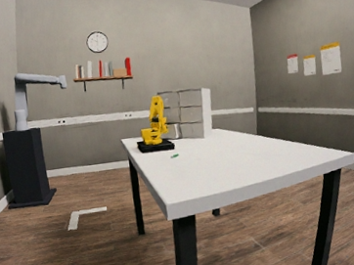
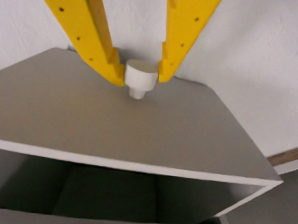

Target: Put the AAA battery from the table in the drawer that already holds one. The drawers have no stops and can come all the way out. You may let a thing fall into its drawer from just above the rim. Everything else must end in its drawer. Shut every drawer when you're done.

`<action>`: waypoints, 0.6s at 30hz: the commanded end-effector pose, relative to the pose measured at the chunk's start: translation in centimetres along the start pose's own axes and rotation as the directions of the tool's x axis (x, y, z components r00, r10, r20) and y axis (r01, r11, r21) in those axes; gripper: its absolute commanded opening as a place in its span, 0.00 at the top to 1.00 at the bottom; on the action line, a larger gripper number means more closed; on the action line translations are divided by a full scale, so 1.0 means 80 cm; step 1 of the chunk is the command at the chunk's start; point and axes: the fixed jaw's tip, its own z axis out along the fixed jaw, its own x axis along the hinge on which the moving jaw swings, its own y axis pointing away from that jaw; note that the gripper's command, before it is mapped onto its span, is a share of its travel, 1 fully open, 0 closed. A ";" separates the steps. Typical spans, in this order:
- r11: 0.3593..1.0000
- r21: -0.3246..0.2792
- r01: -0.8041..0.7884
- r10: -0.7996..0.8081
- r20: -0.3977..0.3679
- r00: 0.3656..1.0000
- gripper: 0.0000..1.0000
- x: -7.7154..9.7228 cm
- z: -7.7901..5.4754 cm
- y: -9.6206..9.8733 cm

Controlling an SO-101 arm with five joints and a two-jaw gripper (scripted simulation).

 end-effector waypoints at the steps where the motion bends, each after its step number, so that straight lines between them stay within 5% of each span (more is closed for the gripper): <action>1: 1.000 0.019 0.009 -0.009 -0.002 1.000 1.00 -0.002 0.006 -0.007; 18: 0.999 0.036 0.005 -0.005 -0.002 1.000 1.00 -0.008 0.020 -0.013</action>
